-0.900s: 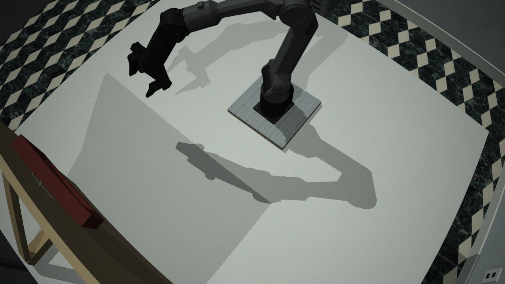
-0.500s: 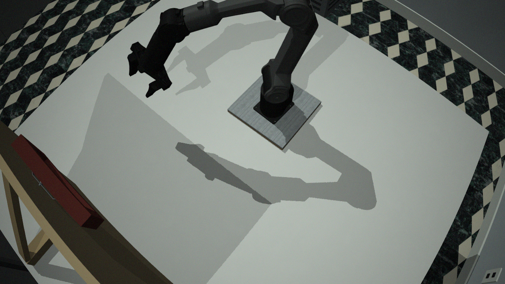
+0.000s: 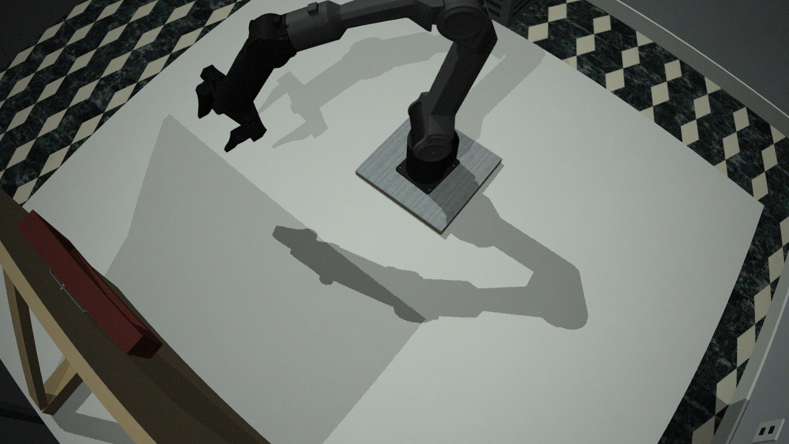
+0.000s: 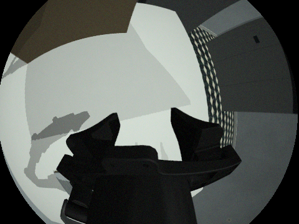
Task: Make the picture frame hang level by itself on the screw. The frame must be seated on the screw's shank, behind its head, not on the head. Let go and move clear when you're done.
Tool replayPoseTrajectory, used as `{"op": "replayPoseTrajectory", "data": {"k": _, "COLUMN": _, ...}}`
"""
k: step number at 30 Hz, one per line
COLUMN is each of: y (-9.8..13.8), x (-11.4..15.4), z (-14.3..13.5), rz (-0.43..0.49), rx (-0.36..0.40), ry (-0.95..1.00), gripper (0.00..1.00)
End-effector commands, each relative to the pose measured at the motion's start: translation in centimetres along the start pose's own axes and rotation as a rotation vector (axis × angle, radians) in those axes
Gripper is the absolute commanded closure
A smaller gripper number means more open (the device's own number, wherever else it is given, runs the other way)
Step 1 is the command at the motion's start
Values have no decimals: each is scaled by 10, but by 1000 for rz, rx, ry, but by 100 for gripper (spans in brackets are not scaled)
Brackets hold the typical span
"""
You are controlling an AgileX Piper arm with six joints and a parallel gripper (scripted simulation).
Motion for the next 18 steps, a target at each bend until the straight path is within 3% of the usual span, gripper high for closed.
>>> {"op": "replayPoseTrajectory", "data": {"k": 1, "y": 0, "x": -5, "z": -2, "rz": -12, "rx": 14, "ry": 20, "gripper": 0}}
{"op": "replayPoseTrajectory", "data": {"k": 9, "y": 4, "x": -27, "z": -6, "rz": -74, "rx": 79, "ry": 122, "gripper": 0}}
{"op": "replayPoseTrajectory", "data": {"k": 18, "y": 22, "x": -92, "z": -4, "rz": -263, "rx": 231, "ry": 385, "gripper": 0}}
Point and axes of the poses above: the point where the finger pads meet when closed, its own y axis back along the fingers, its own z axis across the jaws, x = y × z, the point moved 2 cm from there along y, back along the fingers, and after that the axes turned 14 degrees about -y, right-handed, at the moved point
